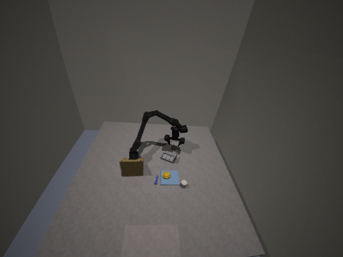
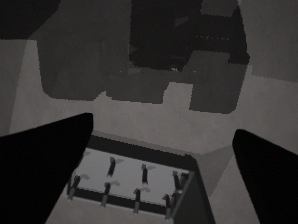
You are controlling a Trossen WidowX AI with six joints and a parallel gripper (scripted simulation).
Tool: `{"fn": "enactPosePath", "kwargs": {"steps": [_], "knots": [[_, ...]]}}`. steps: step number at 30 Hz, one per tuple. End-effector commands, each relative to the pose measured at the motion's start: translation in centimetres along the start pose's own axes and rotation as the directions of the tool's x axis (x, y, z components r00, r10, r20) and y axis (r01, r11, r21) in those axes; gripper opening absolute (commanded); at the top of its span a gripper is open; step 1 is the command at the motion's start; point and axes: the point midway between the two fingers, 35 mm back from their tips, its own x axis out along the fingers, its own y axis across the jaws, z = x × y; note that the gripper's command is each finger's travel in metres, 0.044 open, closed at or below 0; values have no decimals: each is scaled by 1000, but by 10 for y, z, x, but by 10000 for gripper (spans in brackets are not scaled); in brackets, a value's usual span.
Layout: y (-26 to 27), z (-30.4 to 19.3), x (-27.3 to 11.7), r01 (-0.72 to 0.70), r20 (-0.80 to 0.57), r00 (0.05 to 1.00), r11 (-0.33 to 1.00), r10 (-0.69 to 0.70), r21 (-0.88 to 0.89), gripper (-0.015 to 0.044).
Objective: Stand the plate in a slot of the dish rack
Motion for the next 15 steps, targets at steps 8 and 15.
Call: {"fn": "enactPosePath", "kwargs": {"steps": [8,15], "knots": [[-33,-83,-30,55,-67,997,946,-36,320,400],[-41,-140,-50,71,-89,996,841,-28,537,400]]}}
